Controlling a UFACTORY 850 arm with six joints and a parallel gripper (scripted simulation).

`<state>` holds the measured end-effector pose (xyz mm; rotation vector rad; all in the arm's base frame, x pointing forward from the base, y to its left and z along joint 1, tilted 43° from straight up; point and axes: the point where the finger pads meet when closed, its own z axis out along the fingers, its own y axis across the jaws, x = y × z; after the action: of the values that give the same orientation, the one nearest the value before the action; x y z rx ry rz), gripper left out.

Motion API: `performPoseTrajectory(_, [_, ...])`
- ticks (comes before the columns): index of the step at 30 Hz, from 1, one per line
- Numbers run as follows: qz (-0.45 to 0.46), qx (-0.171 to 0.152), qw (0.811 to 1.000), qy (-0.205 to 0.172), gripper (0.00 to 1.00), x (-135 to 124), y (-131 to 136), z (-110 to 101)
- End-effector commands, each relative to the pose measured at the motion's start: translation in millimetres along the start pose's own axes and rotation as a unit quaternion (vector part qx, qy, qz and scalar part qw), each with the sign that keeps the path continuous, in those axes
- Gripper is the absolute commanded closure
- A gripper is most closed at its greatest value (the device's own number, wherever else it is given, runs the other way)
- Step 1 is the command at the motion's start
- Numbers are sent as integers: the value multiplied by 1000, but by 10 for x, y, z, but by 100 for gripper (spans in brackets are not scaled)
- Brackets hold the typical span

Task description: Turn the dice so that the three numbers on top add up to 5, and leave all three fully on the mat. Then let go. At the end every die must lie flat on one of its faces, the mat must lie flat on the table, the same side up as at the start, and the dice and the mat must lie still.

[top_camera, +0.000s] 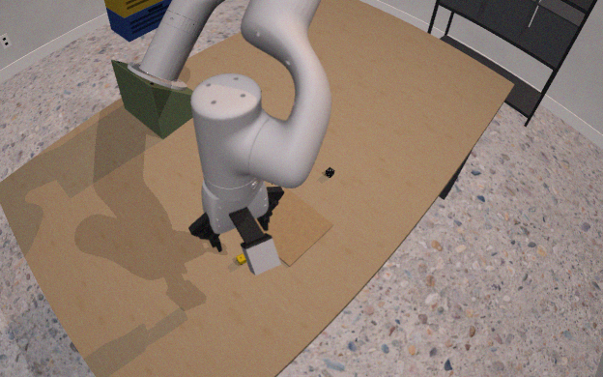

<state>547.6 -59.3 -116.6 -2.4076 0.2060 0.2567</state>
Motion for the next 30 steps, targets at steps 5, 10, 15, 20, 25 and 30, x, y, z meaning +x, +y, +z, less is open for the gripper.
performPoseTrajectory(5, [-1,1,1000,1,0,-122,5,438])
performPoseTrajectory(10, [-1,1,1000,1,69,-122,5,438])
performPoseTrajectory(15, [-1,1,1000,1,69,-122,5,438])
performPoseTrajectory(20, [-1,1,1000,1,69,-122,5,438])
performPoseTrajectory(25, [-1,1,1000,1,69,-122,5,438])
performPoseTrajectory(30, [-1,1,1000,1,69,-122,5,438])
